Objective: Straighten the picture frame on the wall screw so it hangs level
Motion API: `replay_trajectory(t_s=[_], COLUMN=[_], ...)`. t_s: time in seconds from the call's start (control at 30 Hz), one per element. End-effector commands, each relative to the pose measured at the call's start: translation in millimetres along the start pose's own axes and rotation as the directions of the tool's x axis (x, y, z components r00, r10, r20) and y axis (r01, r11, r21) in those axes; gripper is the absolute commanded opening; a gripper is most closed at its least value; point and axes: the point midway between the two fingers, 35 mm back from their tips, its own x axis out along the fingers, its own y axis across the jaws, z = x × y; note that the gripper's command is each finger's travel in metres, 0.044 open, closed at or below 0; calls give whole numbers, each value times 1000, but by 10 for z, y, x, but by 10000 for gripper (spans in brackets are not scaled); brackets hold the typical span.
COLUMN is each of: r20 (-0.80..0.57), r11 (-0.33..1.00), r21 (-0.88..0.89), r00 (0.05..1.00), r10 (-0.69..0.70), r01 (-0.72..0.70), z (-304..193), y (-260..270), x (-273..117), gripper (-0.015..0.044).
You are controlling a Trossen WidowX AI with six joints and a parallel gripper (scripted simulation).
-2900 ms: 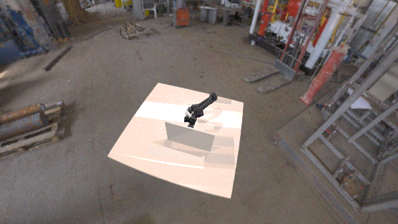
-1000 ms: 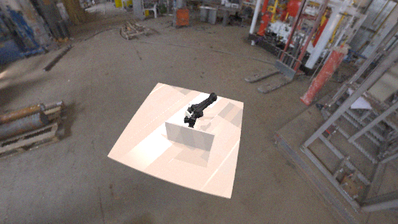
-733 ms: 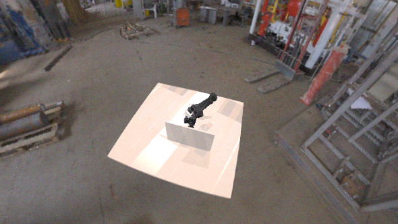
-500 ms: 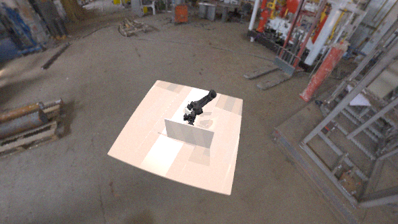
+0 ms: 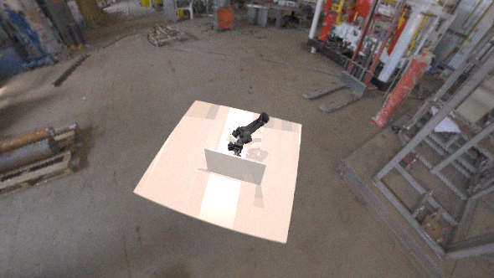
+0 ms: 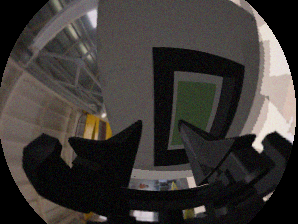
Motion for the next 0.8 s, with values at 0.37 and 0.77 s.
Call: replay_trajectory(t_s=[0.37,0.77], r20=[5,7], r11=[992,947], r21=[-125,-320], r00=[1000,1000], r10=[0,2], r01=[1,0], z=[-56,-88], y=[55,319], x=[-739,-1033], gripper=[260,260])
